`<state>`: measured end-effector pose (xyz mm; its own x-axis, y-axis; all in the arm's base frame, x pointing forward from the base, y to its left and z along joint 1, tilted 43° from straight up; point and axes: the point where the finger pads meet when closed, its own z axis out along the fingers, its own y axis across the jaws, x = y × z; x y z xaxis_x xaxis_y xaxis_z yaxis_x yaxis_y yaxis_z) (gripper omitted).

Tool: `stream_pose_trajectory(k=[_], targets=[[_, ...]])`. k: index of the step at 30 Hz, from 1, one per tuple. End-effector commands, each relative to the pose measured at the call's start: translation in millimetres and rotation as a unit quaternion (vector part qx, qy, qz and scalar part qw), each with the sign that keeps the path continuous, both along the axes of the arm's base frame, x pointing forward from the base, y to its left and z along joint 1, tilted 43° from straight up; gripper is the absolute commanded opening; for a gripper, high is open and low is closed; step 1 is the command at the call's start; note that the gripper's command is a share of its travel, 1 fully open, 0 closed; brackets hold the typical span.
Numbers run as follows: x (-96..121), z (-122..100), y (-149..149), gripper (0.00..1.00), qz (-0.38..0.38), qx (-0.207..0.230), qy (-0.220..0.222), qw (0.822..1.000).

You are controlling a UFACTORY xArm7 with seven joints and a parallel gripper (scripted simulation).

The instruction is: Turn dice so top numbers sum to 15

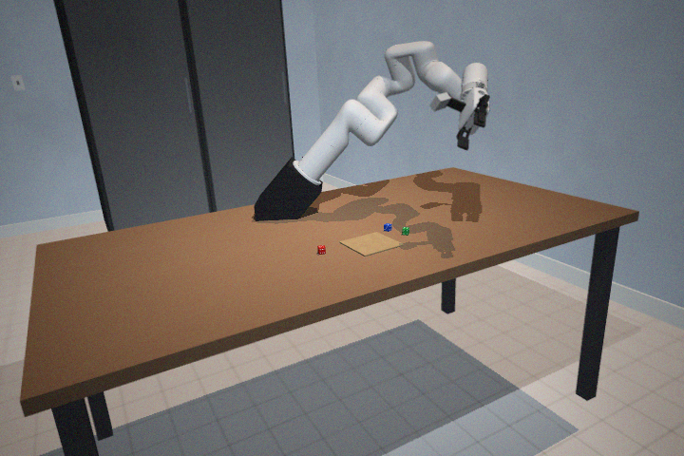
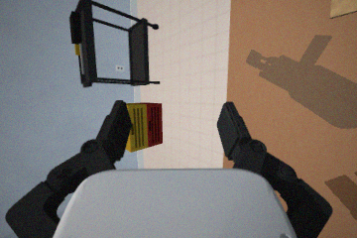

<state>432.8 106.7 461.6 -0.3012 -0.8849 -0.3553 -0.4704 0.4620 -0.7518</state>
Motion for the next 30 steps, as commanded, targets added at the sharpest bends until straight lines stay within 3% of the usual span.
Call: stream_pose_trajectory(k=[1,5,8,11,17,19,21,24,30], targets=[[0,1,-1,1.00,-0.001,0.001,-0.001,1.000],[3,-4,-6,1.00,-0.007,0.012,0.008,1.000],[16,-38,-35,1.00,-0.043,0.075,0.056,0.995],[21,-57,-50,1.00,-0.064,0.110,0.082,0.989],[30,-120,-94,1.00,-0.133,0.217,0.162,0.953],[30,-120,-94,1.00,-0.133,0.217,0.162,0.953],[30,-153,-114,1.00,-0.170,0.271,0.200,0.926],[28,-170,-123,1.00,-0.189,0.298,0.220,0.910],[18,-232,-153,1.00,-0.259,0.393,0.286,0.835]])
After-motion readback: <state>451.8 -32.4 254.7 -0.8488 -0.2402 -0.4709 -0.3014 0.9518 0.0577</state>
